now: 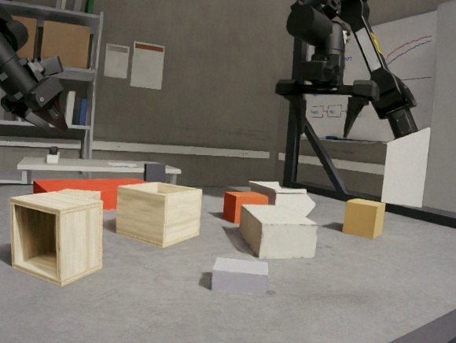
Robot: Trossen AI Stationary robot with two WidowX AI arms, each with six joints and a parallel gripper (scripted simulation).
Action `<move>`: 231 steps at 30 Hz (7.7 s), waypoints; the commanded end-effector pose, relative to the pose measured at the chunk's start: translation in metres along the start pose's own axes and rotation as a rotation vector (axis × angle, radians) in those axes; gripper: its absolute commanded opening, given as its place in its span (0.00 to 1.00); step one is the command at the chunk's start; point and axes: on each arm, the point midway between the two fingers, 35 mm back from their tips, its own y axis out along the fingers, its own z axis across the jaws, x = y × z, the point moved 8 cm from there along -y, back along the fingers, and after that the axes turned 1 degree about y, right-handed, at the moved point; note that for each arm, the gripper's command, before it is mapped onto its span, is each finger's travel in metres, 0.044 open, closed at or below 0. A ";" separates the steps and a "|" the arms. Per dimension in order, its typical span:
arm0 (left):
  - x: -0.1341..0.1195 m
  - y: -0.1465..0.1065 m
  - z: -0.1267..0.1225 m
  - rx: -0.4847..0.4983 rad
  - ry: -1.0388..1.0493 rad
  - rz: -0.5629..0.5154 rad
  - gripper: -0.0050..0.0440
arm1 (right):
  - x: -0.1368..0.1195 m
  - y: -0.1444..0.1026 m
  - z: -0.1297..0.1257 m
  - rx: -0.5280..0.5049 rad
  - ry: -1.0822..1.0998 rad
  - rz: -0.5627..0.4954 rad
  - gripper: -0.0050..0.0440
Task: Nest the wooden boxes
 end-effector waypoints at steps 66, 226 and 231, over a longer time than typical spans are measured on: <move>0.002 -0.003 -0.001 0.001 -0.030 -0.005 0.92 | -0.059 -0.053 -0.363 -0.411 2.360 0.357 0.92; 0.002 -0.003 -0.001 0.001 -0.030 -0.005 0.92 | -0.049 0.041 -0.339 -1.531 2.367 0.065 0.00; 0.002 -0.003 -0.001 0.001 -0.030 -0.005 0.92 | -0.044 0.052 -0.335 -1.631 2.296 0.042 0.00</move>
